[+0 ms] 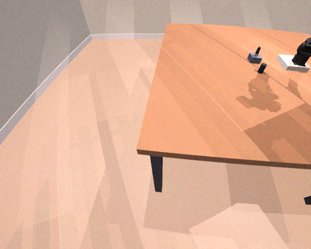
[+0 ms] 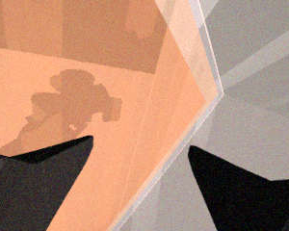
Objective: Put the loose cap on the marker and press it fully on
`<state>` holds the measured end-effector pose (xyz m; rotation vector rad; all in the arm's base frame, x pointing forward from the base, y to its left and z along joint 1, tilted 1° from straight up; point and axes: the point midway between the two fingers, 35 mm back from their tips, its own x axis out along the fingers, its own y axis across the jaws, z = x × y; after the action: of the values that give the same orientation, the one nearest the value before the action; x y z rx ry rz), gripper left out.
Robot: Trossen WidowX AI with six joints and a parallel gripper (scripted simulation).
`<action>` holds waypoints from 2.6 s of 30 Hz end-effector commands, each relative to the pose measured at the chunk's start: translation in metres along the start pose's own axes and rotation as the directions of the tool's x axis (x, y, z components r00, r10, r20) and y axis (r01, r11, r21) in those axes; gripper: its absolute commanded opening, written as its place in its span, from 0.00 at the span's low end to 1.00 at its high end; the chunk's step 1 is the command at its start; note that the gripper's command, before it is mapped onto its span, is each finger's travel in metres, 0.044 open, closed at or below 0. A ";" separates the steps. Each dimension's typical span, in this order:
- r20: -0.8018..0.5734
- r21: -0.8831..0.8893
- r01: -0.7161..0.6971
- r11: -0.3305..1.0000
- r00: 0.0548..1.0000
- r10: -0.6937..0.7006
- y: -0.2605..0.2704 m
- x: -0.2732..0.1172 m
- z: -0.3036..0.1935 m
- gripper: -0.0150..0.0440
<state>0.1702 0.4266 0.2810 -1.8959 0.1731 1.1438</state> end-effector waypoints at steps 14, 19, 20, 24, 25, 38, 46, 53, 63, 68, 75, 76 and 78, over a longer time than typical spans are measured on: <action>0.010 0.558 -0.339 0.758 0.916 0.402 0.112 0.062 -0.156 0.67; 0.087 0.755 -0.399 0.520 0.847 0.524 0.178 0.066 -0.197 0.67; 0.108 0.788 -0.404 0.464 0.833 0.543 0.192 0.066 -0.203 0.67; 0.163 0.856 -0.407 0.318 0.797 0.581 0.220 0.068 -0.219 0.67; 0.163 0.856 -0.407 0.318 0.797 0.581 0.220 0.068 -0.219 0.67; 0.163 0.856 -0.407 0.318 0.797 0.581 0.243 0.095 -0.214 0.67; 0.163 0.856 -0.407 0.318 0.797 0.582 0.253 0.106 -0.212 0.67; 0.163 0.856 -0.407 0.318 0.797 0.582 0.256 0.111 -0.211 0.67; 0.163 0.856 -0.407 0.318 0.797 0.582 0.265 0.124 -0.209 0.67; 0.163 0.856 -0.407 0.318 0.797 0.582 0.270 0.131 -0.207 0.67; 0.163 0.856 -0.407 0.318 0.797 0.582 0.277 0.139 -0.205 0.67; 0.163 0.856 -0.407 0.318 0.797 0.582 0.278 0.140 -0.205 0.67; 0.163 0.856 -0.407 0.318 0.797 0.582 0.280 0.143 -0.205 0.67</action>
<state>0.2397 0.1513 0.0442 -0.9687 1.2936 0.9387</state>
